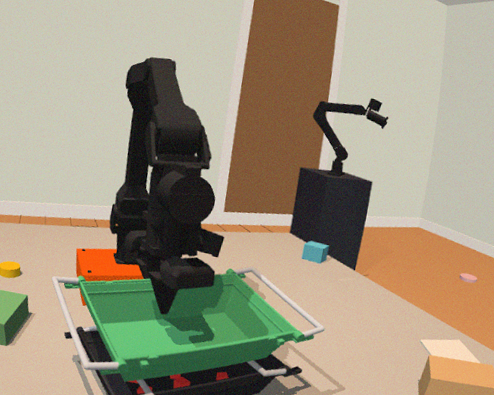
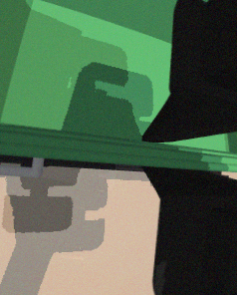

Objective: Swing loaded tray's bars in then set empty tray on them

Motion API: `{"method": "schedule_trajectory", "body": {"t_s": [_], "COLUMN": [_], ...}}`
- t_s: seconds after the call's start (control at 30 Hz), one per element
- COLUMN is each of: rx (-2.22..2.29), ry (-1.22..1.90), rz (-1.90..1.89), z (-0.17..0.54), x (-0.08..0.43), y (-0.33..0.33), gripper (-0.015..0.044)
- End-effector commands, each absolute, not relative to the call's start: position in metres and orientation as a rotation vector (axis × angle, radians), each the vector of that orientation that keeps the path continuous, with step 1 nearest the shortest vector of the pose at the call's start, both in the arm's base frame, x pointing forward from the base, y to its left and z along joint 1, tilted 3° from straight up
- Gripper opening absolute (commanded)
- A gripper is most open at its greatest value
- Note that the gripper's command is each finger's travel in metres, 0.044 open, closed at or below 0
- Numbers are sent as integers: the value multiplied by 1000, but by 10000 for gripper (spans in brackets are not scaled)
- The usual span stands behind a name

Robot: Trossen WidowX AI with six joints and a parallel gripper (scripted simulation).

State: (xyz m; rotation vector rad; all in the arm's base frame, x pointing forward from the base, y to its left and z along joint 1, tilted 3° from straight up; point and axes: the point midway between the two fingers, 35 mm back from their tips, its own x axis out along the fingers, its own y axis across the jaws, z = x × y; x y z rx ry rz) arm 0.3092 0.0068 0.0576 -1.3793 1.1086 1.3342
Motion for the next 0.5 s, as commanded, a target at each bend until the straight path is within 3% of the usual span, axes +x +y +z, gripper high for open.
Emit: {"method": "schedule_trajectory", "body": {"t_s": [0.0,0.47], "rx": [-1374,-1368], "ry": [1121,1138], "rz": [1346,1359], "z": [51,43], "x": [306,301], "y": [6,5], "gripper": [0,0]}}
